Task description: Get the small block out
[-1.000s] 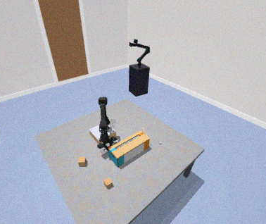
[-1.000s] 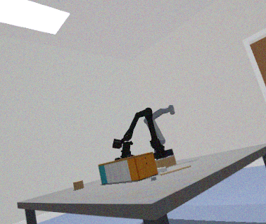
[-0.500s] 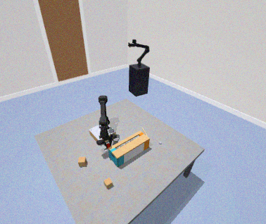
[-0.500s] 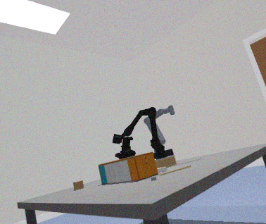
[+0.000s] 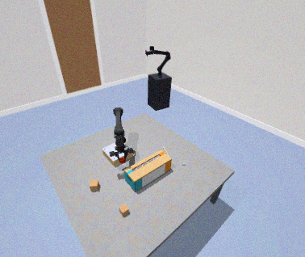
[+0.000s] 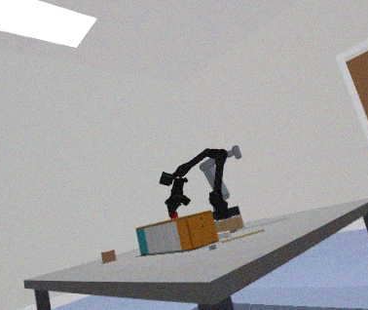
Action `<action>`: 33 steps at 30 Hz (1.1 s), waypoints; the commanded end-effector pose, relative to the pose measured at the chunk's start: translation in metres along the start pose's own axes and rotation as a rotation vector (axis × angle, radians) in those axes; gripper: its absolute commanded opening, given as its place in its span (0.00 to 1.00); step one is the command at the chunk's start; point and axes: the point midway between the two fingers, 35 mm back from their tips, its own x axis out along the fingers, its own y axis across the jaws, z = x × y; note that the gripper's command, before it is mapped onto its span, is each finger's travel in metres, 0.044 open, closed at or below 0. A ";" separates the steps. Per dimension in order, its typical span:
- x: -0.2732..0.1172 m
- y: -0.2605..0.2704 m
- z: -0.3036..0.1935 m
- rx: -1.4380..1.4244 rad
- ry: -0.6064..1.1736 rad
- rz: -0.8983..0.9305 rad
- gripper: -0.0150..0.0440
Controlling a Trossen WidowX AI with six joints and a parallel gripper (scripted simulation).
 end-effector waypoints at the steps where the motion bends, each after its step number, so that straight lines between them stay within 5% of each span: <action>1: -0.023 0.002 -0.004 0.082 0.043 0.038 0.25; 33: -0.030 0.003 -0.003 0.110 0.051 0.050 0.25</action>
